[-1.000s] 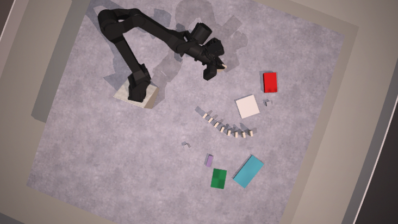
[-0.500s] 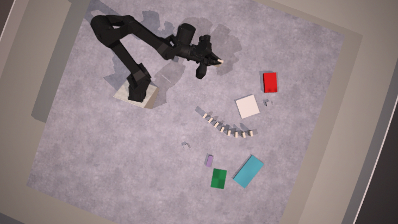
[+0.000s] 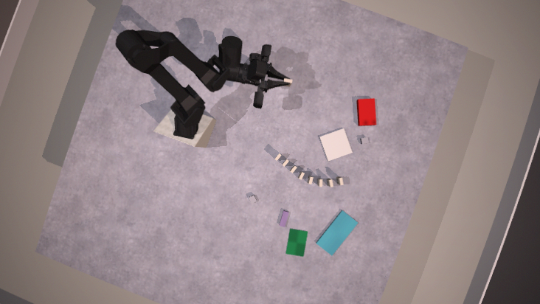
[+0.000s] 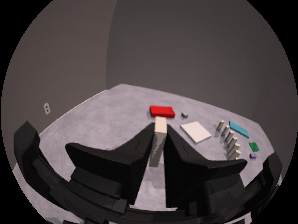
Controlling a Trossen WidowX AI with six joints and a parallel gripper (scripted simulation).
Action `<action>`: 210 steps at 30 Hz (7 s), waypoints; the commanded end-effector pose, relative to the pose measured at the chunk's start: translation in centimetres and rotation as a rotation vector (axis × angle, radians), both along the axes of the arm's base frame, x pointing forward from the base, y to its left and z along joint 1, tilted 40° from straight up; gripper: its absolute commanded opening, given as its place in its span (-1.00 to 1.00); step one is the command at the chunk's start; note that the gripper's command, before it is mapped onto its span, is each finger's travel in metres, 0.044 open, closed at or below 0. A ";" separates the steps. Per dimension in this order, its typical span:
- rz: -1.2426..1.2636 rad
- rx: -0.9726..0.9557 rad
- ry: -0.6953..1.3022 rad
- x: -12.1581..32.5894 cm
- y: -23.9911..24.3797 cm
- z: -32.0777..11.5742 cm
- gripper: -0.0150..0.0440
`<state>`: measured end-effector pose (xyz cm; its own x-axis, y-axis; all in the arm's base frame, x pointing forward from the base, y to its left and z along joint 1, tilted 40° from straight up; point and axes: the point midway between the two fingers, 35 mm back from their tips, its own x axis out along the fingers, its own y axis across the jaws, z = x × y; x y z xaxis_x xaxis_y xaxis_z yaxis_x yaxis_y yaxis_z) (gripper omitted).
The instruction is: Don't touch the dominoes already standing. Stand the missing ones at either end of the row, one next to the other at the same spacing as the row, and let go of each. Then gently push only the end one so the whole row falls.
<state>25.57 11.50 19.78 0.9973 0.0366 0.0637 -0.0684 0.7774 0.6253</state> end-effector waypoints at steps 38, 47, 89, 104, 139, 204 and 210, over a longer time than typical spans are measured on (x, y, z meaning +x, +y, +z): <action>-0.013 0.034 0.019 0.9 2.4 -2.2 -0.39; -0.013 0.036 0.031 1.4 3.6 -3.4 -0.39; -0.015 0.040 0.066 1.9 6.9 -8.6 -0.22; -0.014 0.040 0.066 1.9 6.7 -8.2 1.00; 0.067 0.860 1.237 8.2 2.0 -5.3 1.00; -0.107 1.259 1.637 4.1 6.3 -7.4 -0.13; -0.107 1.259 1.637 4.1 6.3 -7.4 -0.13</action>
<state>29.70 17.87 12.48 0.1383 0.6470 -0.7498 0.9899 -0.0657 0.1258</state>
